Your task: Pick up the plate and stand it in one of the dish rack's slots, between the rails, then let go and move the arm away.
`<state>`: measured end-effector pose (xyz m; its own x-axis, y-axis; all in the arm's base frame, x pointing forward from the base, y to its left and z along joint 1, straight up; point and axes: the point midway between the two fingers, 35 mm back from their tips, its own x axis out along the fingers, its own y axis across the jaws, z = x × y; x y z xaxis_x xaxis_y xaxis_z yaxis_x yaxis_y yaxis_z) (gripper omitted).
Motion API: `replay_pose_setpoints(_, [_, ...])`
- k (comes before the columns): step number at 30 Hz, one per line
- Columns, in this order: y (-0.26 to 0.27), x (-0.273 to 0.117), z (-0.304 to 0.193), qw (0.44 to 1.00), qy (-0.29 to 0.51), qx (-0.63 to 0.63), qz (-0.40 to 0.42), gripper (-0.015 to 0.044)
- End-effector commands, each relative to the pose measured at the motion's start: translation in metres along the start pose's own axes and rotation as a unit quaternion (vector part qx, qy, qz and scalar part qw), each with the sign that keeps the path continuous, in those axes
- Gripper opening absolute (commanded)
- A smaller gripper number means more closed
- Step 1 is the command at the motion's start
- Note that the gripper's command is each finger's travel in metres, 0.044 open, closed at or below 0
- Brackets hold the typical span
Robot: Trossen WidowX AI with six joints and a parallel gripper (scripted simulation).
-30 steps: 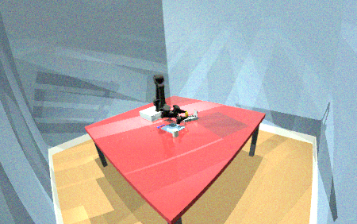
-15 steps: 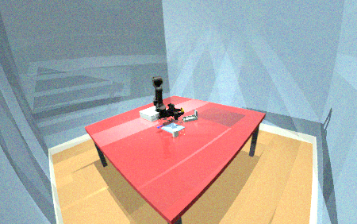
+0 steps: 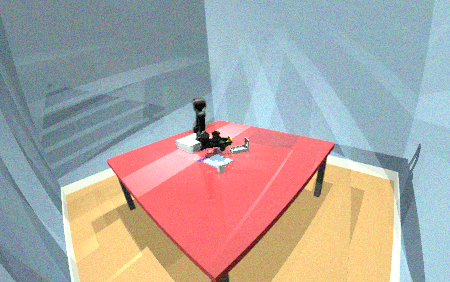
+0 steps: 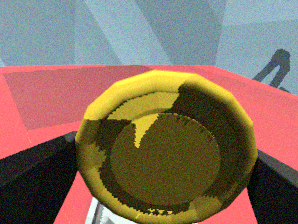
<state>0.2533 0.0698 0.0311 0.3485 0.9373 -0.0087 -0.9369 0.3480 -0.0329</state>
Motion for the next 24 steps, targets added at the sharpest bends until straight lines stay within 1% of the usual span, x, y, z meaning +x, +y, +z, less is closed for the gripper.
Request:
replay_pose_setpoints(1, [0.001,0.005,-0.01,1.0,0.004,0.003,0.002,0.0])
replay_pose_setpoints(7, [0.003,0.017,-0.021,1.0,0.015,-0.001,0.007,0.0])
replay_pose_setpoints(13, [0.003,0.018,-0.021,1.0,0.016,-0.002,0.008,0.0])
replay_pose_setpoints(18, [0.004,0.03,-0.021,1.0,0.025,-0.002,0.014,0.0])
replay_pose_setpoints(24, [0.004,0.033,-0.02,1.0,0.027,-0.002,0.015,0.0])
